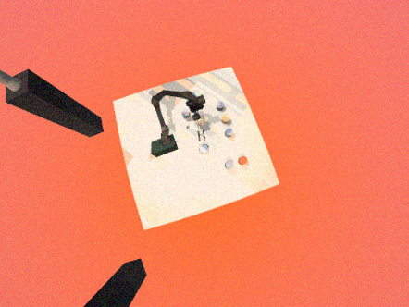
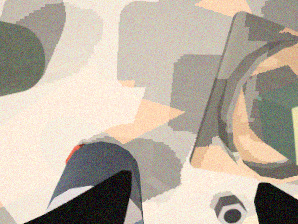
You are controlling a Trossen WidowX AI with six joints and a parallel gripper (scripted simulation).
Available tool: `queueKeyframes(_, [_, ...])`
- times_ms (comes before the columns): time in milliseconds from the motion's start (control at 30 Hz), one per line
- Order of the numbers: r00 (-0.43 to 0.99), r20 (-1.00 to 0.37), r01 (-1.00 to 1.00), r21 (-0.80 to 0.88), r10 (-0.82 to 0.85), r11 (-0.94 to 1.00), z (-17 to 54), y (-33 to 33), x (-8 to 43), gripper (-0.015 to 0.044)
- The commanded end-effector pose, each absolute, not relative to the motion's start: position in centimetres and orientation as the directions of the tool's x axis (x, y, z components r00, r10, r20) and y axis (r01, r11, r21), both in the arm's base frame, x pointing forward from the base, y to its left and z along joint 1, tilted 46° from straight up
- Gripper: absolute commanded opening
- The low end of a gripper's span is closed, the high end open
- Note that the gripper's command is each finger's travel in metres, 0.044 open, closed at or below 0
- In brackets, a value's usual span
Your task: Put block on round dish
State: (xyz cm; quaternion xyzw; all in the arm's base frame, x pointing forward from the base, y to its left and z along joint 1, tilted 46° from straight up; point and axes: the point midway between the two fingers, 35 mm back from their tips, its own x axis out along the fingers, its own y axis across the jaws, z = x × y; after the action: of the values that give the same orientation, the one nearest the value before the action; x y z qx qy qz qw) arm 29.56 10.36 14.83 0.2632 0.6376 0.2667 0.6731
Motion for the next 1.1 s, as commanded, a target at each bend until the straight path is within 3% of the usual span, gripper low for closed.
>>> queueKeyframes(0, [0.037,-0.716,0.116,0.696,0.697,0.709,14.5,9.9,29.9,0.0260])
queueKeyframes(600, [0.011,-0.711,0.671,0.526,0.703,0.522,13.0,7.3,31.5,0.0260])
queueKeyframes(1067, [-0.006,-0.702,0.930,0.257,0.713,0.262,11.8,5.2,32.4,0.0260])
